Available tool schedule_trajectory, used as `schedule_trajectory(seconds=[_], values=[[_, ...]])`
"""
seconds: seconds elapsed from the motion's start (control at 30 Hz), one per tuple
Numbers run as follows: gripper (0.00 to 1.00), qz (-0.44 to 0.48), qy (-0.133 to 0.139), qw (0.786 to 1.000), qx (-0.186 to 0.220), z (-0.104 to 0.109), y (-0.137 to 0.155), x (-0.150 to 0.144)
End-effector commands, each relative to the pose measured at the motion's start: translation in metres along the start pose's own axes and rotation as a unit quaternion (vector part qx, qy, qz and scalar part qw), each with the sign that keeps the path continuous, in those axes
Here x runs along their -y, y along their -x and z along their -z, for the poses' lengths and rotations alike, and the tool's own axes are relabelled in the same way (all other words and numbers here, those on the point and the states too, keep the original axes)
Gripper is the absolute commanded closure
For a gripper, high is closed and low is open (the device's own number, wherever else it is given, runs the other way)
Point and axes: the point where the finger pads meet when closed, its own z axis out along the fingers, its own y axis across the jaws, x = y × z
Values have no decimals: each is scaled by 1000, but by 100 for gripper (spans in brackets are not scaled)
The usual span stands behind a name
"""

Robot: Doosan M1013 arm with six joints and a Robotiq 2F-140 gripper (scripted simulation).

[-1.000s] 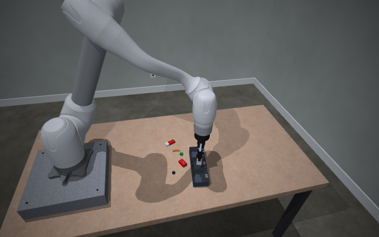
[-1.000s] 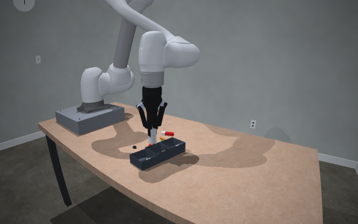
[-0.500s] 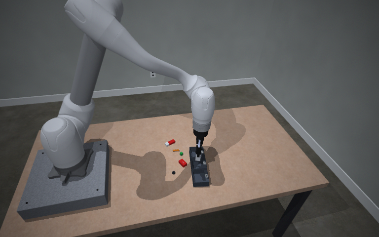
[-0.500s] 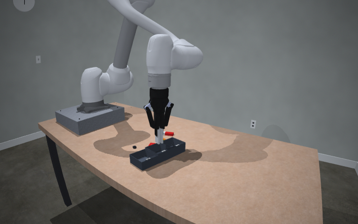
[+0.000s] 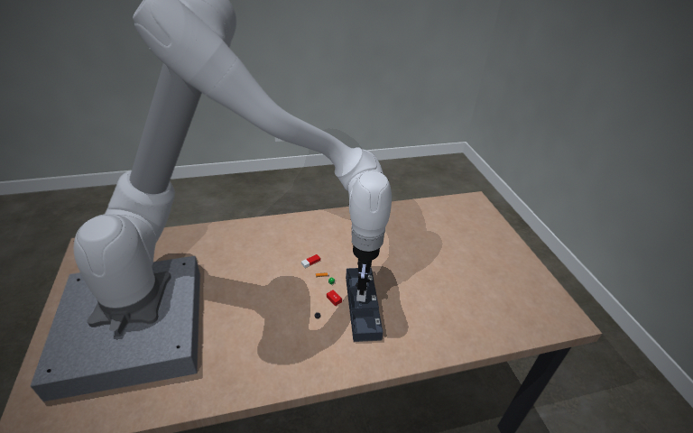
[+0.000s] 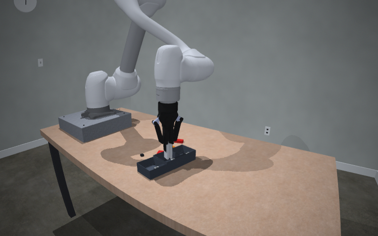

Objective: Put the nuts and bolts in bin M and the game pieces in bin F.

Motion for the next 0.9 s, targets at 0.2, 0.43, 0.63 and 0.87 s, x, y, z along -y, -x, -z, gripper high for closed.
schedule_trajectory(seconds=[0.2, 0.43, 0.63, 0.87], values=[[95, 0, 0, 1000, 0, -15, 0, 0], [95, 0, 0, 1000, 0, -15, 0, 0], [95, 0, 0, 1000, 0, -15, 0, 0], [95, 0, 0, 1000, 0, -15, 0, 0]])
